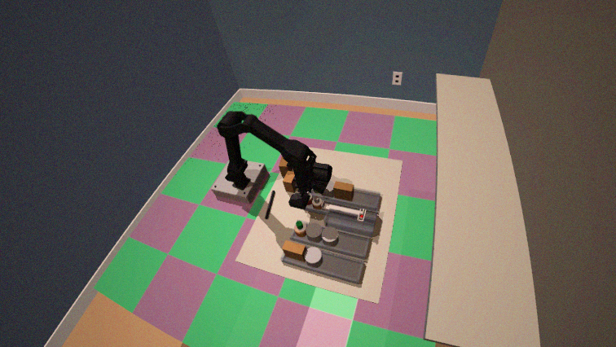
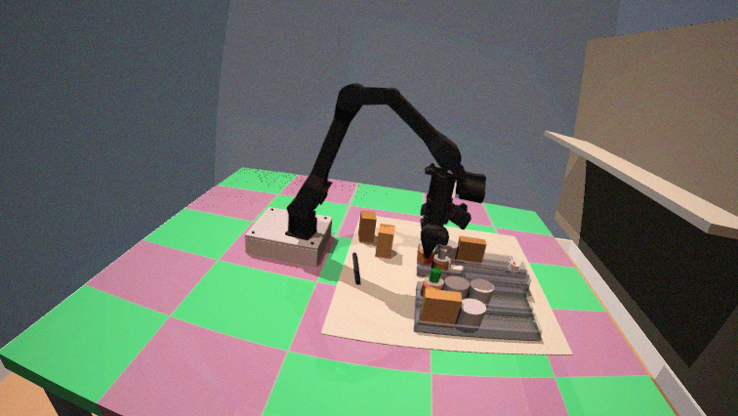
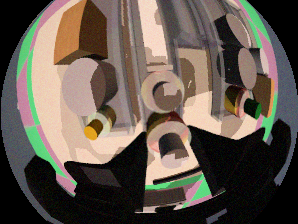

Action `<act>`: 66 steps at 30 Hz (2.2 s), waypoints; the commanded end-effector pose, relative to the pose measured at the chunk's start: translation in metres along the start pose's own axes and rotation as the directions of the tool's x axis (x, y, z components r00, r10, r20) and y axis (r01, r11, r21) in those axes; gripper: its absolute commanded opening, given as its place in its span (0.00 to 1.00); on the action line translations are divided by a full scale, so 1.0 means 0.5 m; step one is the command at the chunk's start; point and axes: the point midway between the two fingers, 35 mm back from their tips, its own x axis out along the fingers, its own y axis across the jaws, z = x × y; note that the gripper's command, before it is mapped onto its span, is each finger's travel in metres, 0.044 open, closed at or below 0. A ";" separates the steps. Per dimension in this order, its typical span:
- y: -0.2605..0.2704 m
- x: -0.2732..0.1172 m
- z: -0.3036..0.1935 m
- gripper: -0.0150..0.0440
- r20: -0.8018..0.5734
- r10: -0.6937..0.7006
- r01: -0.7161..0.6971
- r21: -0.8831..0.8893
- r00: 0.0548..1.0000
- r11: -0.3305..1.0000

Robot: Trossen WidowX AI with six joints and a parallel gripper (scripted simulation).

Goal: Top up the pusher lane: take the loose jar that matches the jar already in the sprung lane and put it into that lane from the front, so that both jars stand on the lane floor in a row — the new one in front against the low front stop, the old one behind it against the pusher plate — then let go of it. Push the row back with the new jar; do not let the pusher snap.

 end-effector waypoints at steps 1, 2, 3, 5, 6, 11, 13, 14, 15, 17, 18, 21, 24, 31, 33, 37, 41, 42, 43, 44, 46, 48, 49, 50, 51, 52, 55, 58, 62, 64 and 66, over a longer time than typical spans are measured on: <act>0.000 -0.009 0.021 0.25 0.028 -0.001 0.001 0.006 1.000 1.000; 0.000 -0.009 0.022 0.25 0.028 -0.001 0.001 0.006 1.000 1.000; 0.000 -0.009 0.023 0.25 0.028 -0.001 0.001 0.006 1.000 1.000; 0.000 -0.010 0.024 0.25 0.028 -0.001 0.001 0.006 1.000 1.000; 0.000 -0.010 0.025 0.25 0.028 -0.001 0.001 0.006 1.000 1.000; 0.000 -0.012 0.029 0.25 0.028 -0.001 0.001 0.006 1.000 1.000; 0.000 -0.013 0.031 0.25 0.028 -0.001 0.001 0.006 1.000 1.000; 0.000 -0.013 0.032 0.25 0.028 -0.001 0.001 0.006 1.000 1.000; 0.000 -0.014 0.032 0.25 0.028 -0.001 0.001 0.006 1.000 1.000; 0.000 -0.014 0.034 0.25 0.028 -0.001 0.001 0.006 1.000 1.000; 0.000 -0.015 0.035 0.25 0.028 -0.001 0.001 0.006 1.000 1.000; 0.000 -0.015 0.036 0.25 0.029 -0.001 0.001 0.006 1.000 1.000; 0.000 -0.015 0.036 0.25 0.029 -0.001 0.001 0.006 1.000 1.000; 0.000 -0.014 0.036 0.25 0.029 -0.001 0.001 0.006 1.000 1.000; 0.000 -0.013 0.036 0.25 0.029 -0.001 0.001 0.006 1.000 1.000; 0.000 -0.013 0.036 0.25 0.029 -0.001 0.001 0.006 1.000 1.000; 0.000 -0.013 0.036 0.25 0.029 -0.001 0.001 0.006 1.000 1.000; 0.000 -0.013 0.036 0.25 0.029 -0.001 0.001 0.006 1.000 1.000; 0.000 -0.013 0.036 0.25 0.029 -0.001 0.001 0.006 1.000 1.000; 0.000 -0.013 0.036 0.25 0.029 -0.001 0.001 0.006 1.000 1.000; 0.000 -0.013 0.036 0.25 0.029 -0.001 0.001 0.006 1.000 1.000; 0.000 -0.013 0.036 0.25 0.029 -0.001 0.001 0.006 1.000 1.000; 0.000 -0.013 0.036 0.25 0.029 -0.001 0.001 0.006 1.000 1.000; 0.000 -0.013 0.036 0.25 0.029 -0.001 0.001 0.006 1.000 1.000; 0.000 -0.012 0.036 0.25 0.029 -0.001 0.001 0.006 1.000 1.000; 0.000 -0.012 0.036 0.25 0.029 -0.001 0.001 0.006 1.000 1.000; 0.000 -0.011 0.037 0.25 0.029 -0.001 0.001 0.006 1.000 1.000; 0.000 -0.011 0.037 0.25 0.029 -0.001 0.001 0.006 1.000 1.000; 0.000 -0.011 0.039 0.25 0.029 -0.001 0.001 0.006 1.000 1.000; 0.000 -0.011 0.039 0.25 0.029 -0.001 0.001 0.006 1.000 1.000; 0.000 -0.011 0.040 0.25 0.029 -0.001 0.001 0.006 1.000 1.000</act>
